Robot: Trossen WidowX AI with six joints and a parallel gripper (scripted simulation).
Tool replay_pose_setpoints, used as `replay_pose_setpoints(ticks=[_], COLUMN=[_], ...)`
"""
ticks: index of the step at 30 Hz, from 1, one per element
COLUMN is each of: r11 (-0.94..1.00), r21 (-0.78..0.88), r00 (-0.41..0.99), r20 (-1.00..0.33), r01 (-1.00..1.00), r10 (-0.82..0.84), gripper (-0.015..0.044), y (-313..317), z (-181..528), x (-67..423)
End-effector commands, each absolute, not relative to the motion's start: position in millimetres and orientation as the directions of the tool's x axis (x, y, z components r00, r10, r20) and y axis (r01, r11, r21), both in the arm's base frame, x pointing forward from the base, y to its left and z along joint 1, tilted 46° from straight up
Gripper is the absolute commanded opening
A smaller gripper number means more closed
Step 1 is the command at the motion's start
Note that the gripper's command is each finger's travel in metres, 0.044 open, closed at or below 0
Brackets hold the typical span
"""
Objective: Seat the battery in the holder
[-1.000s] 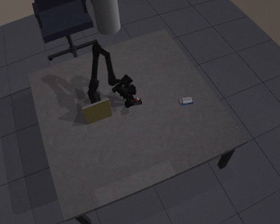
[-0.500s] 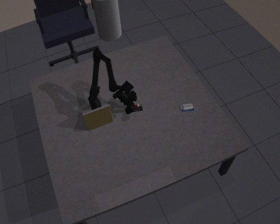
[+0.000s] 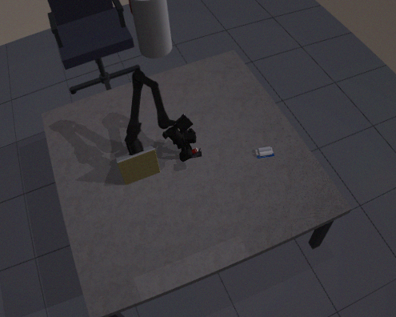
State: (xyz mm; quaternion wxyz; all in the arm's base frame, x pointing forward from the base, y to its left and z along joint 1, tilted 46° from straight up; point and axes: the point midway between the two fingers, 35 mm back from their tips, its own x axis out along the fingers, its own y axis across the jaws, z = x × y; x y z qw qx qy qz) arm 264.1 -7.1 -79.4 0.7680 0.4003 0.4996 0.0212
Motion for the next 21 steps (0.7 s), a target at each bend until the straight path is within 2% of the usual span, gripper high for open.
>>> replay_pose_setpoints(ticks=[1, 21], r11=[0.681, 0.693], r21=[0.631, 0.615], r00=[0.469, 0.381], r20=[-0.761, -0.784], r01=[0.372, 0.377], r10=[0.449, 0.489], gripper=[0.0072, 0.0072], y=[-5.7, -8.2], z=[-84.5, -90.6], x=[260.9, 266.2])
